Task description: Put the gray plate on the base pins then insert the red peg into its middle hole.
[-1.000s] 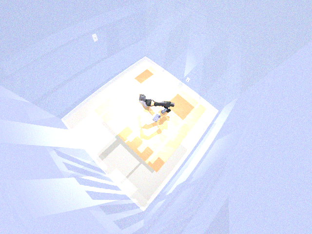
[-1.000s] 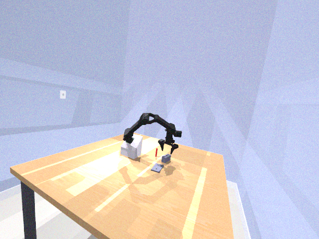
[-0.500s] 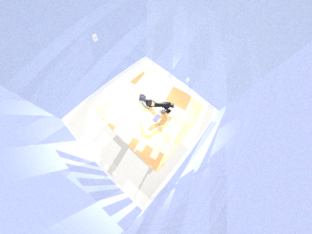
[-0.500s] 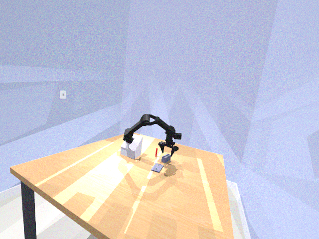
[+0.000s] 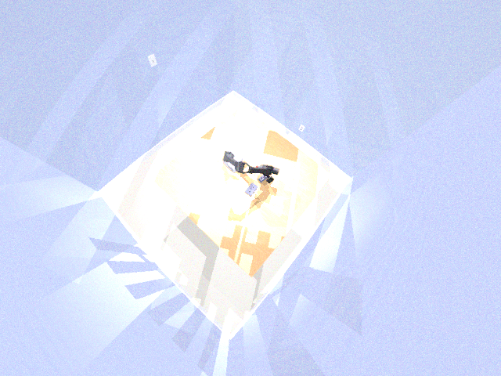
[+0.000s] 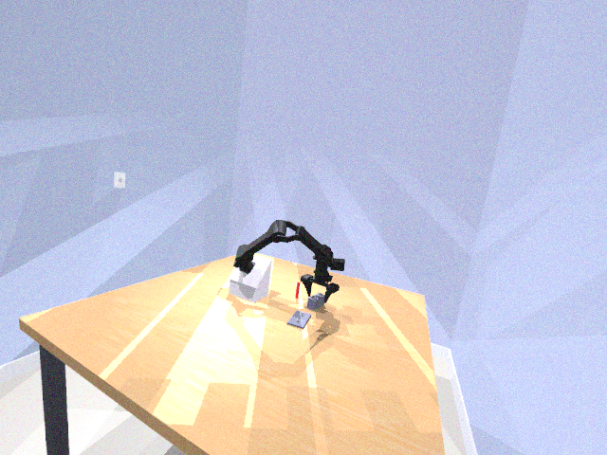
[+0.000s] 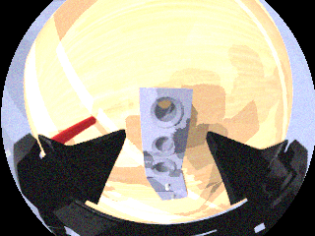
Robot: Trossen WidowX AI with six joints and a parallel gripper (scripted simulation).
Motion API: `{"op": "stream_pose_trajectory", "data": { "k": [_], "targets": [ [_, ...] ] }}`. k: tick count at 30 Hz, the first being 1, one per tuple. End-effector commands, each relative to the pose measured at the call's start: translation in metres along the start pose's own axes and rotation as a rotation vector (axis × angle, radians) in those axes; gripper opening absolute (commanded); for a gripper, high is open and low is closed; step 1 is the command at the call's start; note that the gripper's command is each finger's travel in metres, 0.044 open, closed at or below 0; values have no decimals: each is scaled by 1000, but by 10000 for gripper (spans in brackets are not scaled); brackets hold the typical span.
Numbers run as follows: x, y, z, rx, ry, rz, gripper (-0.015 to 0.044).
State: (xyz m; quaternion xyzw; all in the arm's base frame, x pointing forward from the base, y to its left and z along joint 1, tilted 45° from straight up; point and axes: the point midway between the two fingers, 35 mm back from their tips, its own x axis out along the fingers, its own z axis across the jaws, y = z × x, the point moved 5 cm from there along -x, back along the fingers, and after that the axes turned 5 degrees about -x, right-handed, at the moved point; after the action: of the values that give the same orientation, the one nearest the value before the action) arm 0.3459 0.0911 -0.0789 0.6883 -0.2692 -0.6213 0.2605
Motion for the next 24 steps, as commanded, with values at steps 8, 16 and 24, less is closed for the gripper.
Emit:
{"op": "stream_pose_trajectory", "data": {
  "k": [8, 16, 24],
  "targets": [
    [20, 0, 3, -8, -2, 10, 440],
    [27, 1, 3, -8, -2, 11, 387],
    [27, 1, 3, -8, -2, 11, 177]
  ]
}}
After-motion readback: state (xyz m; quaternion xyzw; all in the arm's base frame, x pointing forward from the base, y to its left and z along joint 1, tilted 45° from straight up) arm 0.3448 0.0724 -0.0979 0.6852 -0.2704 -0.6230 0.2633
